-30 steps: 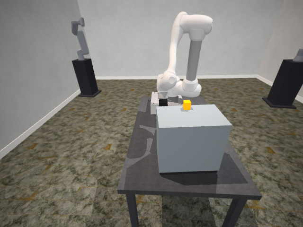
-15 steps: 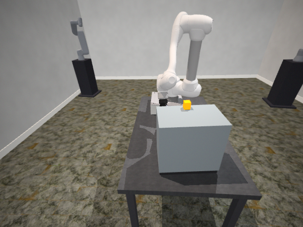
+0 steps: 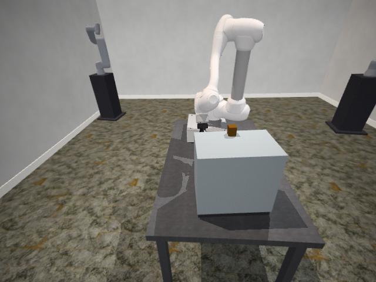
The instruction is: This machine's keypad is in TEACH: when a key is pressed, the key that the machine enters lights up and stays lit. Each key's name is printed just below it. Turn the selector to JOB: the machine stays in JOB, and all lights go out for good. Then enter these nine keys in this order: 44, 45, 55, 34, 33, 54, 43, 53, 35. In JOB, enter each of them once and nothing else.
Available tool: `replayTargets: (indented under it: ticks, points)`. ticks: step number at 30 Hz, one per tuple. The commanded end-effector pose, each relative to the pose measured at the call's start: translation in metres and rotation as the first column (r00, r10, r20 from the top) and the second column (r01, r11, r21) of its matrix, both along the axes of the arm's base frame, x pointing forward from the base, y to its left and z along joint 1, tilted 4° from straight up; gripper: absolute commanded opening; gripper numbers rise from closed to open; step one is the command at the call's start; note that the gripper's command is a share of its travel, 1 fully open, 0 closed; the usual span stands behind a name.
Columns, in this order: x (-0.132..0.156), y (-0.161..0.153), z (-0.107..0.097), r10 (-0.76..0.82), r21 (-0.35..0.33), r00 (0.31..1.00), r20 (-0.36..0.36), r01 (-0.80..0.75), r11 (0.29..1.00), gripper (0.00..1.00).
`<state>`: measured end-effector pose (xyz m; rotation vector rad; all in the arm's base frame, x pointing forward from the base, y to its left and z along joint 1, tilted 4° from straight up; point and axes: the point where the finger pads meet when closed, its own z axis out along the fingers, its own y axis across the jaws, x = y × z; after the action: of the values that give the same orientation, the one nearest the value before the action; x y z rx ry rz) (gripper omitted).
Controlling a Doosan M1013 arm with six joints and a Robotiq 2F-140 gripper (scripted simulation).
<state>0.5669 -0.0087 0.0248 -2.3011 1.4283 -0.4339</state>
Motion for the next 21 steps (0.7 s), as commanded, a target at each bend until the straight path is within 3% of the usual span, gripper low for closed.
replayTargets:
  ticks: [1, 11, 21]
  points:
    - [0.0016, -0.001, -0.0016, -0.031, 0.014, 1.0, -0.006, 0.031, 0.999, 0.0]
    - [0.0016, -0.001, -0.0016, -0.189, 0.094, 0.981, -0.045, 0.193, 0.977, 0.0]
    - [0.0016, -0.001, -0.0016, -0.245, 0.121, 0.968, -0.063, 0.251, 0.96, 0.0]
